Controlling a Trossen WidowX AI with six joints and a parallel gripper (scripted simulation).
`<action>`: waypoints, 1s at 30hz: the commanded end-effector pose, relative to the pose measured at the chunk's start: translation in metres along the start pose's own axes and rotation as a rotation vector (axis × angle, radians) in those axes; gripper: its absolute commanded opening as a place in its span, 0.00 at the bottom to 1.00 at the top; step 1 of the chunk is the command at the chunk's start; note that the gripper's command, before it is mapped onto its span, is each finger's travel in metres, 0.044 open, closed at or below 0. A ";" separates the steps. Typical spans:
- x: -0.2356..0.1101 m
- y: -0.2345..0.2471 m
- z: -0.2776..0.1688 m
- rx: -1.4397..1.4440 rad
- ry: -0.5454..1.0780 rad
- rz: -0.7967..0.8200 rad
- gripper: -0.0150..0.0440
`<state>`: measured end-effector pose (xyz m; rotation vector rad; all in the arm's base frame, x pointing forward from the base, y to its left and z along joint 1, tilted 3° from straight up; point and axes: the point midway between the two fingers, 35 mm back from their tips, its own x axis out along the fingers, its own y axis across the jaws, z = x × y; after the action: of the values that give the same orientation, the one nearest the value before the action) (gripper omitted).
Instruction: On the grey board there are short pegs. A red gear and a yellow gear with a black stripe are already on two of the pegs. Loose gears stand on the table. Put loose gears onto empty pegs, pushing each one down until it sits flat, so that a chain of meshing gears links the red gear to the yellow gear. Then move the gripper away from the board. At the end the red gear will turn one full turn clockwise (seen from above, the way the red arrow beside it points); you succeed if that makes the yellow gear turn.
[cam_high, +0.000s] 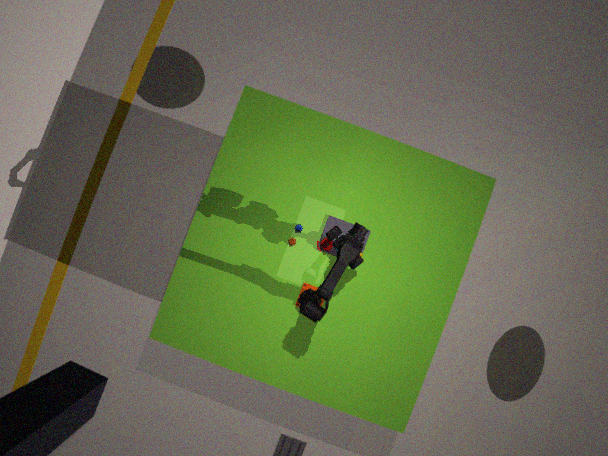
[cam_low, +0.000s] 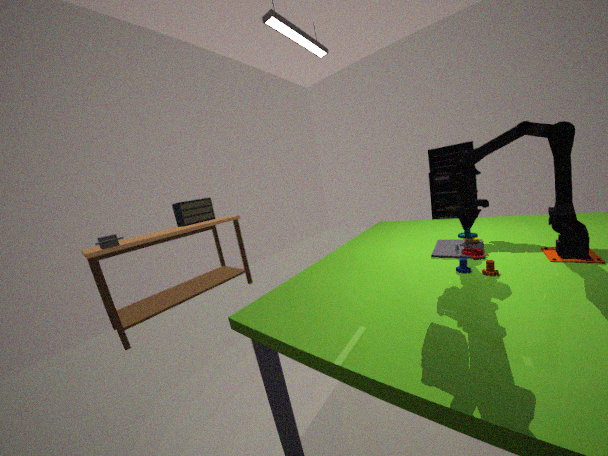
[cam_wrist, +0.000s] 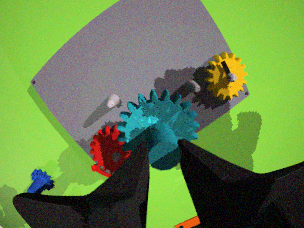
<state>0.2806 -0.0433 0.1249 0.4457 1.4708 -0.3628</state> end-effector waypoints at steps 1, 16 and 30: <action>0.008 0.000 -0.002 -0.039 0.010 0.000 0.25; 0.030 0.000 -0.002 0.066 0.010 0.000 0.25; 0.036 -0.001 -0.002 0.226 0.010 -0.001 0.25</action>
<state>0.2813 -0.0425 0.0896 0.6163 1.4442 -0.5237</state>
